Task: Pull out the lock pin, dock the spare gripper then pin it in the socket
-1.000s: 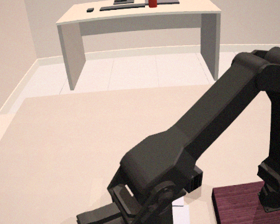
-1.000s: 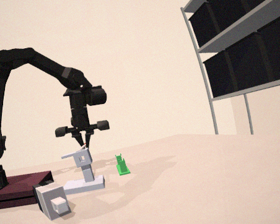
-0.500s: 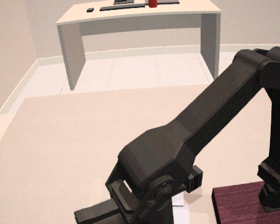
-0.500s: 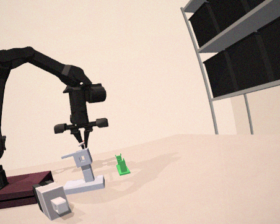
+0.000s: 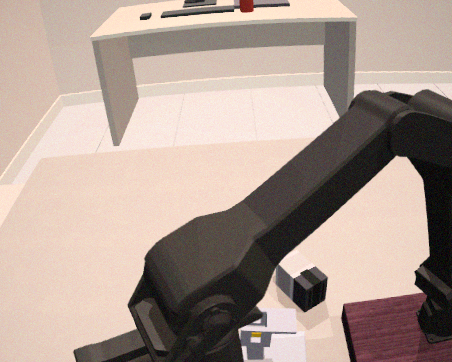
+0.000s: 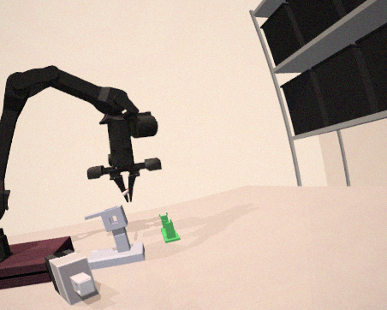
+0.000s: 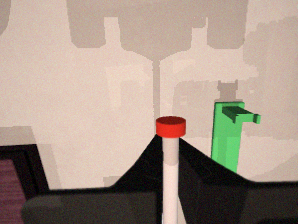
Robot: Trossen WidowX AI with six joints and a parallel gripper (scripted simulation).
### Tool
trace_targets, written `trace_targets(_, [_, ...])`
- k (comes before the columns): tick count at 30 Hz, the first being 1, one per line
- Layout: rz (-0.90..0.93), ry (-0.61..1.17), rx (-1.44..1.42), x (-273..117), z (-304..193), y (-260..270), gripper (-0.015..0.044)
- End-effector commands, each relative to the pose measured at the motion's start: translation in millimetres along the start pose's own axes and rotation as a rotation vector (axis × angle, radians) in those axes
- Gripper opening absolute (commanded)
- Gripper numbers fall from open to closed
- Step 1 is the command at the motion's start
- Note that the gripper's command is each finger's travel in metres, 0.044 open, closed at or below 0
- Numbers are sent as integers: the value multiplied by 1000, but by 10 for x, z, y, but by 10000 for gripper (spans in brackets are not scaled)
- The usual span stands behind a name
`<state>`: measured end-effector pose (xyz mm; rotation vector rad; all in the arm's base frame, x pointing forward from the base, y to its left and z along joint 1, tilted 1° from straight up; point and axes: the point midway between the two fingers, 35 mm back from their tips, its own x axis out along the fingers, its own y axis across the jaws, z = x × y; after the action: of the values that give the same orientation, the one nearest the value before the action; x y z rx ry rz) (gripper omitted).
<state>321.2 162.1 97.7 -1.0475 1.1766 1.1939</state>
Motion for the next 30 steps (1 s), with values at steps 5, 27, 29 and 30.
trace_targets(5, [1,1,-3,-18,116,-216,0])
trace_targets(27, [-3,-1,-4,-14,379,-730,0])
trace_targets(29, [-3,-1,-4,-12,386,-744,0])
trace_targets(30, [-3,-1,-4,-9,385,-745,0])
